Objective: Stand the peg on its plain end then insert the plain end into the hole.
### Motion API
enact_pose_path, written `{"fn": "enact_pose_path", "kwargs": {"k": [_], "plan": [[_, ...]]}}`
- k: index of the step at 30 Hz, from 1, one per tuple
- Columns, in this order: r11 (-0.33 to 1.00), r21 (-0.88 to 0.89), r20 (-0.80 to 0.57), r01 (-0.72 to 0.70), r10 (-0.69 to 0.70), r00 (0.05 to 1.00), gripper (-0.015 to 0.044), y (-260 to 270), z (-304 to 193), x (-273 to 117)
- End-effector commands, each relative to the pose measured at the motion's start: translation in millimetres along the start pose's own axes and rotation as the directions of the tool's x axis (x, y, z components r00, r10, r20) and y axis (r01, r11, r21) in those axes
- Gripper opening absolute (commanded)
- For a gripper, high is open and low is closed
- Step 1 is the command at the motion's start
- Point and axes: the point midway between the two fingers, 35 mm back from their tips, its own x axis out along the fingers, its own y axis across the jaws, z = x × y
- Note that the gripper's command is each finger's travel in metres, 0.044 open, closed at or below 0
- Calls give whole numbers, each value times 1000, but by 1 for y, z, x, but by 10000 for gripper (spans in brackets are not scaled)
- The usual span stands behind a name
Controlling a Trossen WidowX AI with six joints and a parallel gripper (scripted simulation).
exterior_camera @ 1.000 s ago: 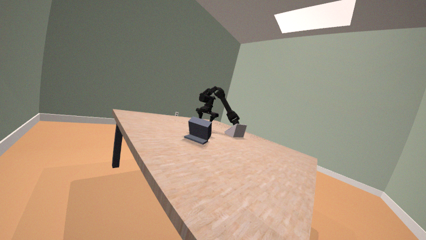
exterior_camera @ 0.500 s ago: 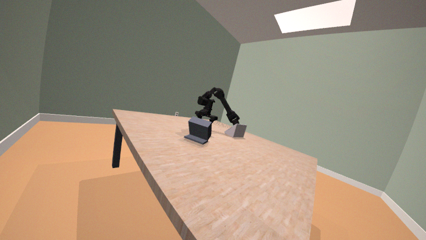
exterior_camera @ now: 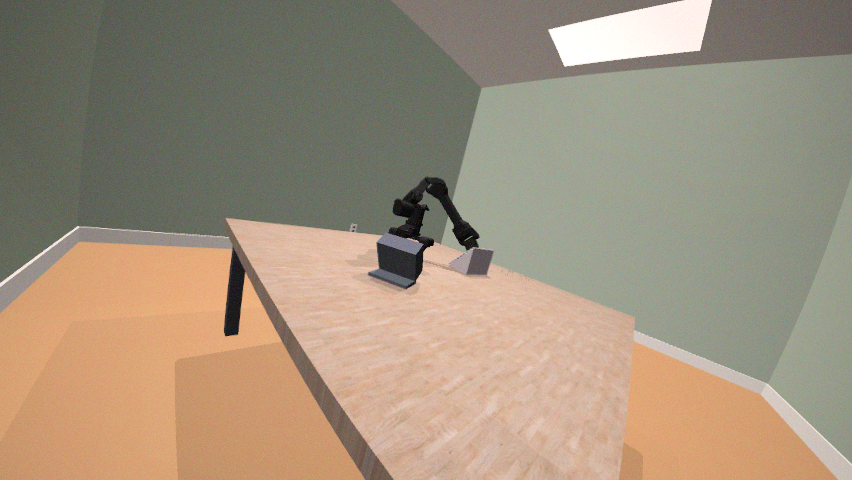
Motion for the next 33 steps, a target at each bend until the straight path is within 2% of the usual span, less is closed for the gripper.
{"fn": "enact_pose_path", "kwargs": {"k": [1, 9, 22, 30, 33], "plan": [[1000, -11, -13, 3, -3, 1000, 440, 1, -3, 9], [1000, -11, -14, 4, -5, 1000, 440, 1, -5, 19], [1000, -11, -14, 4, -5, 1000, 110, 1, -5, 19], [1000, -11, -14, 4, -5, 1000, 110, 1, -5, 19], [1000, -11, -14, 4, -5, 1000, 90, 1, -5, 19]]}}
